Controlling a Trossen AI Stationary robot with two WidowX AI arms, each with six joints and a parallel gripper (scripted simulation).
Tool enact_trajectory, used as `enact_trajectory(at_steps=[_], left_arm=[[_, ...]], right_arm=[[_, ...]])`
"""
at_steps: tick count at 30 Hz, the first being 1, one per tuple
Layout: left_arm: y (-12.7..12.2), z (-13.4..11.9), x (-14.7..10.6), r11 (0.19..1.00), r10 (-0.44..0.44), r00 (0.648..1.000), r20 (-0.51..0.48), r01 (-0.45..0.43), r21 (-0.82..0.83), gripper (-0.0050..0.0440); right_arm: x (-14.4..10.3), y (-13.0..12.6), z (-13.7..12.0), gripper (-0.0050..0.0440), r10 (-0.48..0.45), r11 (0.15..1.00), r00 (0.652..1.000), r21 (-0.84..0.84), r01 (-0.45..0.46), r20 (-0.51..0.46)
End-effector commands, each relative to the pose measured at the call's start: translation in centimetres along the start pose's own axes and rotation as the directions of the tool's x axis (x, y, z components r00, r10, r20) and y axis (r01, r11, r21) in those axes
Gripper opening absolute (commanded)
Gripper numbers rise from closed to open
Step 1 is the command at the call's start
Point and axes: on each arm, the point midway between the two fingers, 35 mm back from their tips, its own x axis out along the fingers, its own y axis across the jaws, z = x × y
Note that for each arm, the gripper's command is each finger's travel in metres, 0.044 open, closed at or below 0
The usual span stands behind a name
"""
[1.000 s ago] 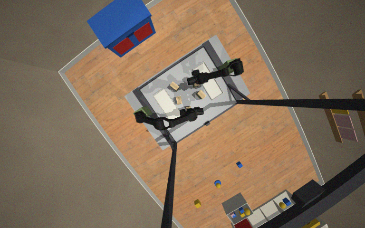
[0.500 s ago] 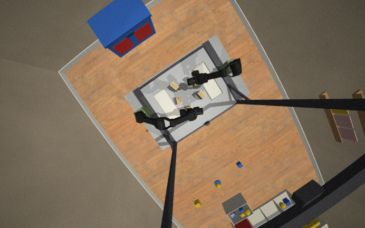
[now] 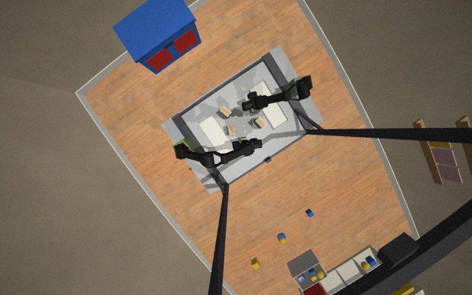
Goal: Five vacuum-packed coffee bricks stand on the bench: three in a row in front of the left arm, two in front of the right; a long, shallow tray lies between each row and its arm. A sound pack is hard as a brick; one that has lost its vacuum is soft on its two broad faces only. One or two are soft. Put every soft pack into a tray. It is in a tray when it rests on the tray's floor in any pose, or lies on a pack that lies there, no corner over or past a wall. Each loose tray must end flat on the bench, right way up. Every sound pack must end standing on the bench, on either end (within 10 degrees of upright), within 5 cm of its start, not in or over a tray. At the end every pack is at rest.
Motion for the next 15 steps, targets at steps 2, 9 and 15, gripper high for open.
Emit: enact_trajectory(at_steps=[2,9,15], left_arm=[[0.4,0.1,0.1,1.000,0.019,1.000,-0.003,-0.019,-0.001,0.0365],[0.4,0.1,1.0,1.000,0.019,1.000,-0.002,-0.019,-0.001,0.0365],[0.4,0.1,1.6,1.000,0.019,1.000,-0.002,-0.019,-0.001,0.0365]], right_arm=[[0.2,0.5,-0.2,0.0366,0.019,1.000,1.000,-0.001,-0.019,-0.001],[1.1,0.5,-0.2,0.0366,0.019,1.000,1.000,-0.001,-0.019,-0.002],[1.1,0.5,-0.2,0.0366,0.019,1.000,1.000,-0.001,-0.019,-0.002]])
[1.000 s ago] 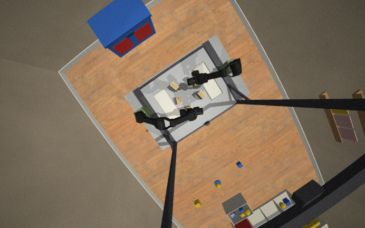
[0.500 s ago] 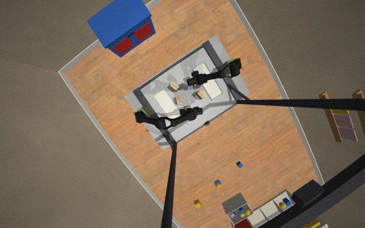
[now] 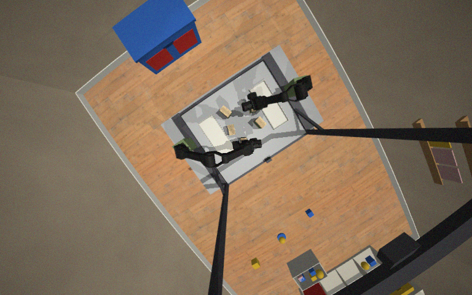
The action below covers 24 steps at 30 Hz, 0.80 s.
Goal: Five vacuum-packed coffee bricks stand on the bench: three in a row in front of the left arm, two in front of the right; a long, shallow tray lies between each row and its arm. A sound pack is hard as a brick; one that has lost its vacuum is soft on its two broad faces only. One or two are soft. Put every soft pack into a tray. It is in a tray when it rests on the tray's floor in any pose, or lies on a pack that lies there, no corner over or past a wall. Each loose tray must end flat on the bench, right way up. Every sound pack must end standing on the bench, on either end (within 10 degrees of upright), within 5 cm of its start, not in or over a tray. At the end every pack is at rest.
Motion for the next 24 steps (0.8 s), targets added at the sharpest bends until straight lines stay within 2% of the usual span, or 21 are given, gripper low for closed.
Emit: enact_trajectory(at_steps=[1,10,11,24], left_arm=[[0.39,0.05,0.14,1.000,0.015,1.000,-0.003,-0.015,-0.002,0.0365],[0.39,0.04,0.72,1.000,0.015,1.000,-0.003,-0.015,-0.002,0.0365],[0.39,0.04,0.72,1.000,0.015,1.000,-0.003,-0.015,-0.002,0.0365],[0.40,0.04,0.71,1.000,0.015,1.000,-0.003,-0.015,-0.002,0.0365]], right_arm=[[-0.51,0.54,-0.22,0.0366,0.023,1.000,1.000,-0.001,-0.023,-0.002],[-0.51,0.54,-0.22,0.0366,0.023,1.000,1.000,-0.001,-0.023,-0.002],[-0.51,0.54,-0.22,0.0116,0.023,1.000,1.000,-0.001,-0.023,-0.002],[-0.51,0.54,-0.22,0.0116,0.023,1.000,1.000,-0.001,-0.023,-0.002]])
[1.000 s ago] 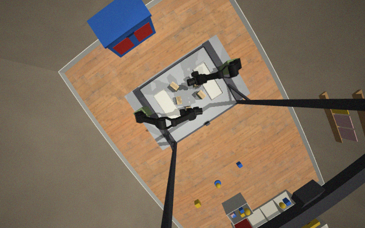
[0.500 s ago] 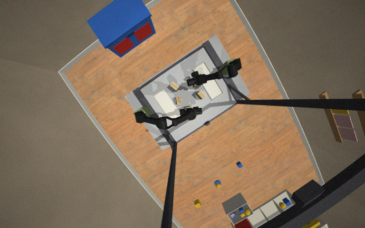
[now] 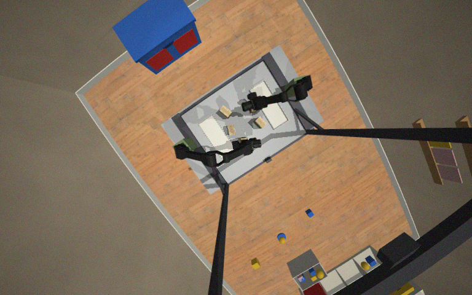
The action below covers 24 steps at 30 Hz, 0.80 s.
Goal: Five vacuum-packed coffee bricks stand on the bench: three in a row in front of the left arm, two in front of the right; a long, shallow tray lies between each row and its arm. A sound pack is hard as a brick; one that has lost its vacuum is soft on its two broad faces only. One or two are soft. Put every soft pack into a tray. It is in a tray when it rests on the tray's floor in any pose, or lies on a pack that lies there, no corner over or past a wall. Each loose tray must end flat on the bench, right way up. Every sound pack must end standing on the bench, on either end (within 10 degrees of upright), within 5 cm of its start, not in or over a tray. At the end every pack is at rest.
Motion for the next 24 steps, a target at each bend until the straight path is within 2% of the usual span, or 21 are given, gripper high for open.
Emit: enact_trajectory(at_steps=[1,2,3,24], left_arm=[[0.61,0.17,-0.90,1.000,0.026,1.000,-0.002,-0.026,0.000,0.0365],[0.61,0.17,-0.90,1.000,0.026,1.000,-0.002,-0.026,0.000,0.0365],[0.61,0.17,-0.90,1.000,0.026,1.000,-0.002,-0.026,0.000,0.0115],[0.61,0.17,-0.89,1.000,0.026,1.000,-0.002,-0.026,0.000,0.0115]], right_arm=[[-0.71,0.58,-0.26,0.0116,0.025,1.000,1.000,-0.002,-0.025,-0.003],[-0.71,0.58,-0.26,0.0116,0.025,1.000,1.000,-0.002,-0.025,-0.003],[-0.71,0.58,-0.26,0.0116,0.025,1.000,1.000,-0.002,-0.025,-0.003],[-0.71,0.58,-0.26,0.0116,0.025,1.000,1.000,-0.002,-0.025,-0.003]])
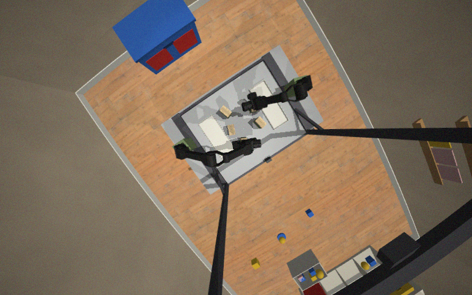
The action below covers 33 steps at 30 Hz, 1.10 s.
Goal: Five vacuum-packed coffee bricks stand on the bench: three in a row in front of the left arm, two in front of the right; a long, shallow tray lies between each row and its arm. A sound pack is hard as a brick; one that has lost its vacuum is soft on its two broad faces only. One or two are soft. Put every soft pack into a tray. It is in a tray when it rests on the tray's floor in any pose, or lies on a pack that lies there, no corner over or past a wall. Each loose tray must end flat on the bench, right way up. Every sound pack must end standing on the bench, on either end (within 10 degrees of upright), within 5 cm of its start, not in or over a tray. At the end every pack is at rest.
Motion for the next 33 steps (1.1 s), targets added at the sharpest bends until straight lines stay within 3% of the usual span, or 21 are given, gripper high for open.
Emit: enact_trajectory(at_steps=[1,14,15,33], left_arm=[[0.58,0.17,-0.90,1.000,0.025,1.000,-0.002,-0.025,0.001,0.0115],[0.58,0.17,-0.90,1.000,0.025,1.000,-0.002,-0.025,0.001,0.0115],[0.58,0.17,-0.90,1.000,0.025,1.000,-0.002,-0.025,0.001,0.0365],[0.58,0.17,-0.90,1.000,0.025,1.000,-0.002,-0.025,0.001,0.0365]], right_arm=[[-0.71,0.58,-0.26,0.0366,0.025,1.000,1.000,-0.002,-0.025,-0.003],[-0.71,0.58,-0.26,0.0366,0.025,1.000,1.000,-0.002,-0.025,-0.003],[-0.71,0.58,-0.26,0.0366,0.025,1.000,1.000,-0.002,-0.025,-0.003],[-0.71,0.58,-0.26,0.0366,0.025,1.000,1.000,-0.002,-0.025,-0.003]])
